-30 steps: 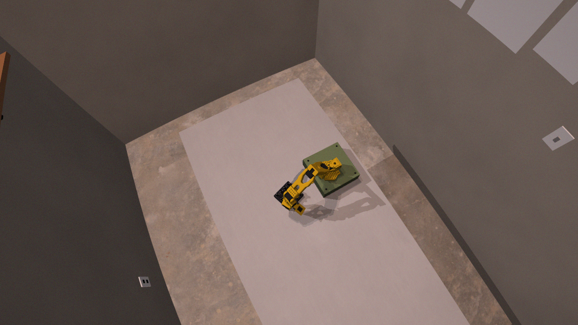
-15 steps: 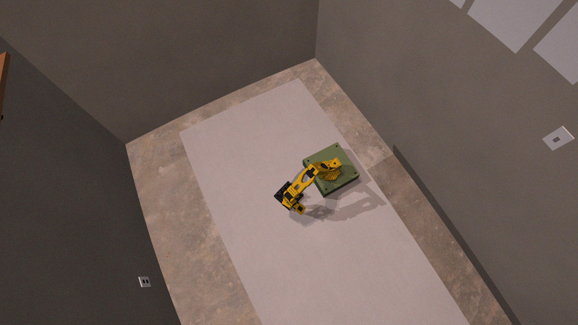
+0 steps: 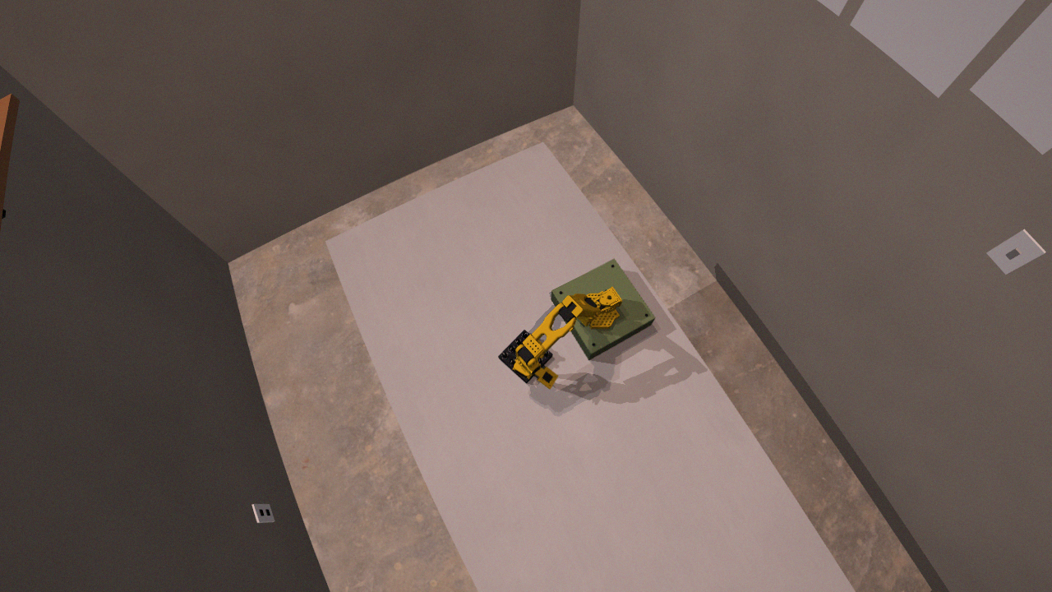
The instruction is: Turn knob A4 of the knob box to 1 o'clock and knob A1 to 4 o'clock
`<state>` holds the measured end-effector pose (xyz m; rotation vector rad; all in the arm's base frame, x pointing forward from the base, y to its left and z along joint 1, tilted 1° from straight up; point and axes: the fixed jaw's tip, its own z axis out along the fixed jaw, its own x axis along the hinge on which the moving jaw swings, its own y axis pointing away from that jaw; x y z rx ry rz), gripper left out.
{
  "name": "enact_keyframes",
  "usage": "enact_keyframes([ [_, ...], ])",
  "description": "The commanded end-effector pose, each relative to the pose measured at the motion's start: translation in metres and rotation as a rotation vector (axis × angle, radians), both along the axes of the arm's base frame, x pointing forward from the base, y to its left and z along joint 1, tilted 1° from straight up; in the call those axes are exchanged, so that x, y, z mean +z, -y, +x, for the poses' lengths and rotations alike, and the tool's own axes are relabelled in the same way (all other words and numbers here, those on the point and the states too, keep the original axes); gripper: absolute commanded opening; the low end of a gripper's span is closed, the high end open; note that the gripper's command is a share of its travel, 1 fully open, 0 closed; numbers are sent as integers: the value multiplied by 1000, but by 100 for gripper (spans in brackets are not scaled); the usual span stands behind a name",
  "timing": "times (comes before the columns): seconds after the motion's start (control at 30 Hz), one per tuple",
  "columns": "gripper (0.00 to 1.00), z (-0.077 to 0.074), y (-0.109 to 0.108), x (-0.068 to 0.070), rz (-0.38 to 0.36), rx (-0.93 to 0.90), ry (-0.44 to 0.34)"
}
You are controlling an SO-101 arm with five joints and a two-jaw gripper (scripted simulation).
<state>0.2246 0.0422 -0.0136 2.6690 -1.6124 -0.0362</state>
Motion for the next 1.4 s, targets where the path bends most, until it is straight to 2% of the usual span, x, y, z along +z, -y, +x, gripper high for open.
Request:
enact_keyframes([
  [0.0,8,4,1,9,6,-11,22],
  [0.63,8,0,1,14,6,-11,22],
  [0.8,8,-12,4,17,6,-11,21],
  [0.87,8,-12,4,17,6,-11,21],
  [1.2,8,-52,11,19,5,-11,19],
  [1.37,8,-63,14,17,5,-11,19],
])
